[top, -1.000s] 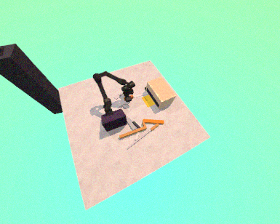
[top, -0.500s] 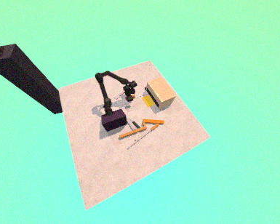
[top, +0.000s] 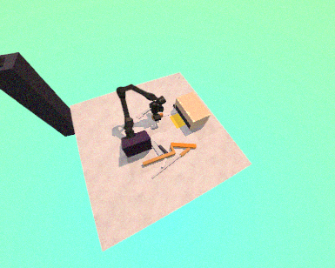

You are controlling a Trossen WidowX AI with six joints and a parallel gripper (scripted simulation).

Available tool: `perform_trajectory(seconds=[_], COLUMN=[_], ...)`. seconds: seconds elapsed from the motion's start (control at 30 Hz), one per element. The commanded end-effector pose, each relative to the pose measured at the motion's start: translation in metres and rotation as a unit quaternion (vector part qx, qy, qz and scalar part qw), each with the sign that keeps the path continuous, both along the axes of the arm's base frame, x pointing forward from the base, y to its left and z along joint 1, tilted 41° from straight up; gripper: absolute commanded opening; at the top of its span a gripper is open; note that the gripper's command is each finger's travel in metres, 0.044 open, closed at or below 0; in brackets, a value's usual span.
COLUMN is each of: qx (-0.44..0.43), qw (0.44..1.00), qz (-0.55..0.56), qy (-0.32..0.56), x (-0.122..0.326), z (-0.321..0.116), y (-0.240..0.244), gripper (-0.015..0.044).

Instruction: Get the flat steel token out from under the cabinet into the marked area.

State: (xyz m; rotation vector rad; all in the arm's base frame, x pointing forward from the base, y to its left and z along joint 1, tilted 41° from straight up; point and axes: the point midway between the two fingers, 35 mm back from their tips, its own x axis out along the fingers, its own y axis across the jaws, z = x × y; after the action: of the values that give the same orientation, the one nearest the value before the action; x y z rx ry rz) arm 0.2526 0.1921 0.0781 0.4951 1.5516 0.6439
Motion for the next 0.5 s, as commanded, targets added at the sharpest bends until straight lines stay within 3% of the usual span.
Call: perform_trajectory(seconds=[0.0,0.47], qx=[0.001,0.001], qw=[1.000,1.000], qz=[0.000,0.000], qy=[-0.001,-0.002], x=[0.007,0.023], z=[0.000,0.000], y=[0.001,0.002], gripper=[0.0000,0.0000])
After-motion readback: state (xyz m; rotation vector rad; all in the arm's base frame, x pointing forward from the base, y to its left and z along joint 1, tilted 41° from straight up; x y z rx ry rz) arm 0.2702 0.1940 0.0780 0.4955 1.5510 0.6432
